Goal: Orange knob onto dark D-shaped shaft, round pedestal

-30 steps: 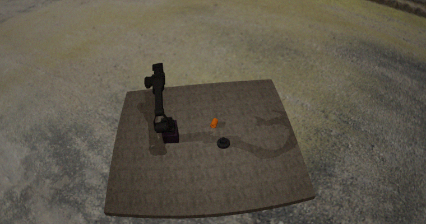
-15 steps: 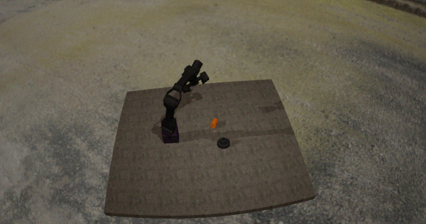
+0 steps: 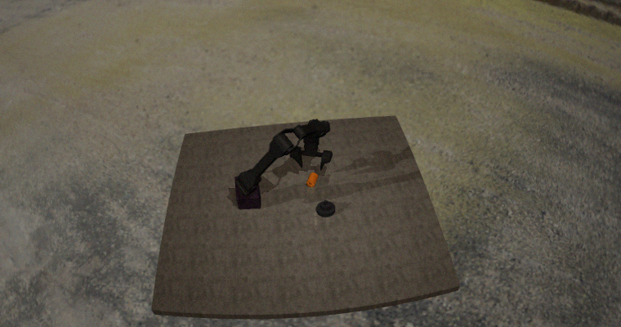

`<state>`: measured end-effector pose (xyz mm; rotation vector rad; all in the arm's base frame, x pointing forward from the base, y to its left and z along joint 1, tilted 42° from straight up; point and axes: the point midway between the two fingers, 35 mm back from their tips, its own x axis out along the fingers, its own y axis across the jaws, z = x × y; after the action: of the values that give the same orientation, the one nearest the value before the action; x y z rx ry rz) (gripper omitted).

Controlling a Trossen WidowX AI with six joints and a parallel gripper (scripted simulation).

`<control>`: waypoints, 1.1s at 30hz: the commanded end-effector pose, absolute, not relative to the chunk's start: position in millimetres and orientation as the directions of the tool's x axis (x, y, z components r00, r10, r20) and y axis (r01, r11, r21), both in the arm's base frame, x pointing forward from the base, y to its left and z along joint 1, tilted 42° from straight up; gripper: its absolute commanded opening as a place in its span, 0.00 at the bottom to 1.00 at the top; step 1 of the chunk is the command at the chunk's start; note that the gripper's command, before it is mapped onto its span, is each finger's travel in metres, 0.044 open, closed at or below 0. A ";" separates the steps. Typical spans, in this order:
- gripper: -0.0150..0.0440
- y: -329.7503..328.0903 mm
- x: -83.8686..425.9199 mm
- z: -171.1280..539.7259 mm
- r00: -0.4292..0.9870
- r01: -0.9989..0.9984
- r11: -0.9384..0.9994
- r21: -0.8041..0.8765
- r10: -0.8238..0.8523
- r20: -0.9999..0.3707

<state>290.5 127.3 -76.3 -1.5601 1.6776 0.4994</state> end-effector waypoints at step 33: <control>1.00 89.7 299.3 -120.5 0.070 -0.955 0.172 -0.243 -0.664 -0.745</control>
<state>302.3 95.7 -115.3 -1.5525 1.6529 0.4654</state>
